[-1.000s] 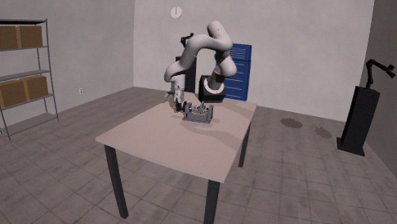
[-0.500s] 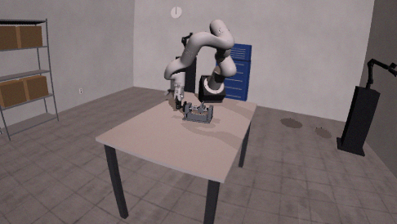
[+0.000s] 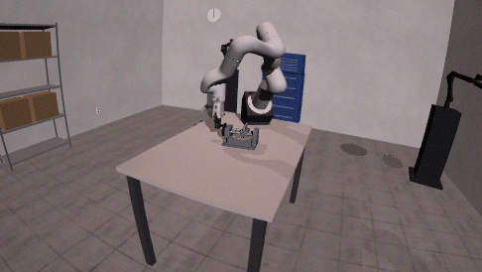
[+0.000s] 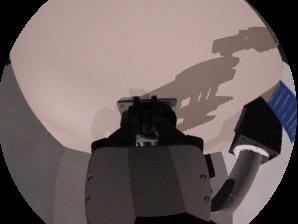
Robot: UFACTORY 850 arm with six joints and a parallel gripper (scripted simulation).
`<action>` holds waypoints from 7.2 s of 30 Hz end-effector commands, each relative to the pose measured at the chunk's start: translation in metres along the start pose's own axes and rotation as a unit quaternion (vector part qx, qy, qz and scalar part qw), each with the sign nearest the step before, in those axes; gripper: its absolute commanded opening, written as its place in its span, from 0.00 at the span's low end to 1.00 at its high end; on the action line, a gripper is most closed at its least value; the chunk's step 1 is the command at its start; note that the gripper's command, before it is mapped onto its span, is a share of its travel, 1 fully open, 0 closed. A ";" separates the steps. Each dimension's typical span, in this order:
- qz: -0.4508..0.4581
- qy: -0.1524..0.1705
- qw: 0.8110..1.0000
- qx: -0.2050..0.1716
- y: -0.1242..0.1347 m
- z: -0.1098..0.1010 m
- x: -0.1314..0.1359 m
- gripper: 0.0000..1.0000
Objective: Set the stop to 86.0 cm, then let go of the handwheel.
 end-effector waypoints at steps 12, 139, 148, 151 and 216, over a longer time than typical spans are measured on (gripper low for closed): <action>0.000 0.000 1.000 0.000 -0.002 0.000 0.024 0.06; 0.000 0.000 1.000 0.000 -0.004 0.021 0.039 0.06; 0.000 0.000 1.000 0.000 -0.004 0.030 0.039 0.06; 0.000 0.000 1.000 0.000 -0.004 0.033 0.039 0.06; 0.000 0.000 1.000 0.000 -0.002 0.054 0.017 0.06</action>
Point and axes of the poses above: the point where the finger pads meet when closed, its own z axis out along the fingers, its own x axis across the jaws, y = z × x, the point moved 4 cm from there along -z, back along the fingers, and after that the axes turned 5 degrees about z, right-handed, at the moved point
